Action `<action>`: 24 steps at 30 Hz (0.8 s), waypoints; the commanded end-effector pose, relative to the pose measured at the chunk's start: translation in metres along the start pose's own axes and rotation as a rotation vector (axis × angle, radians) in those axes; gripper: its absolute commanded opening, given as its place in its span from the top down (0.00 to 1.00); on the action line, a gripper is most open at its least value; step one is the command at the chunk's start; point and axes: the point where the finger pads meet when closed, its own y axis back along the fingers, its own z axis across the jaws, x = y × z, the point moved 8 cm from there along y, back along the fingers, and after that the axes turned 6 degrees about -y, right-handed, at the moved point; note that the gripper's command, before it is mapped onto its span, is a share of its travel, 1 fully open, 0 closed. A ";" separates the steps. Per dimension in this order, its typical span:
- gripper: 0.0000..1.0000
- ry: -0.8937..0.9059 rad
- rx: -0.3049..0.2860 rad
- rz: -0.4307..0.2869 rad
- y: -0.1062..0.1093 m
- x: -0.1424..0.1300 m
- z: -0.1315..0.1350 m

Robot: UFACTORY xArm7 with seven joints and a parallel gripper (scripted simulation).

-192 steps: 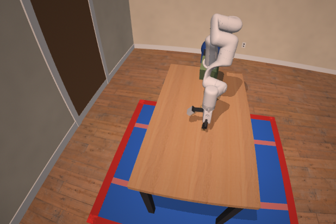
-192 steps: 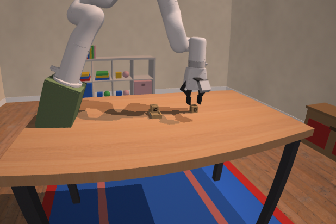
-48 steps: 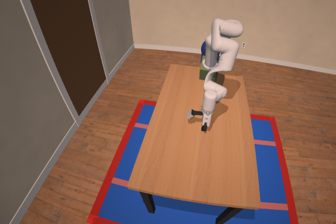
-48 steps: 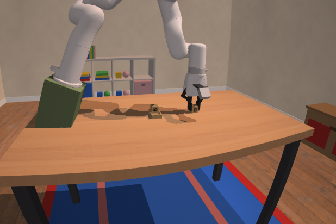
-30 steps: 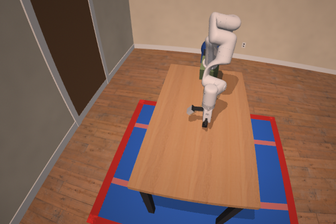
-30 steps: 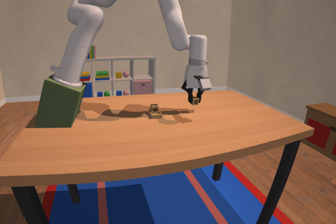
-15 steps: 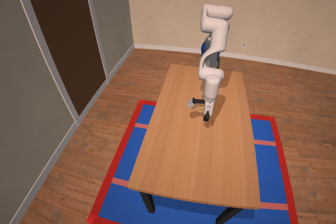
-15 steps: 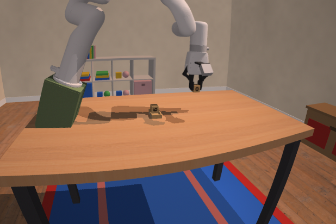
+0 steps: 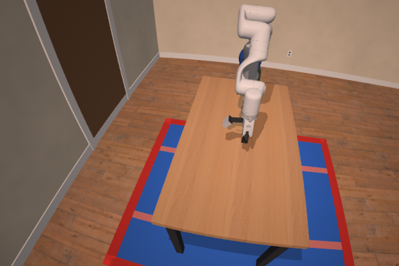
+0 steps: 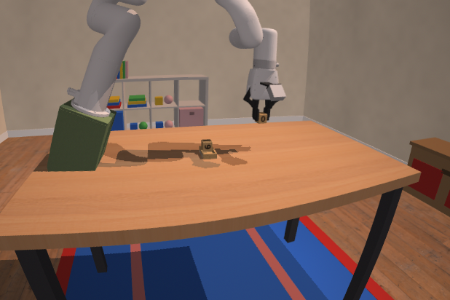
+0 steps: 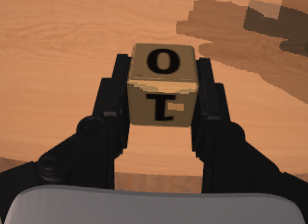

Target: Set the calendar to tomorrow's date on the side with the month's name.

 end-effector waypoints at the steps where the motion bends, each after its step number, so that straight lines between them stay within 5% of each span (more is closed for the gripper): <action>1: 0.71 0.097 -0.014 -0.003 0.000 0.005 0.006; 24: 0.71 0.882 -0.101 -0.058 -0.006 0.031 0.063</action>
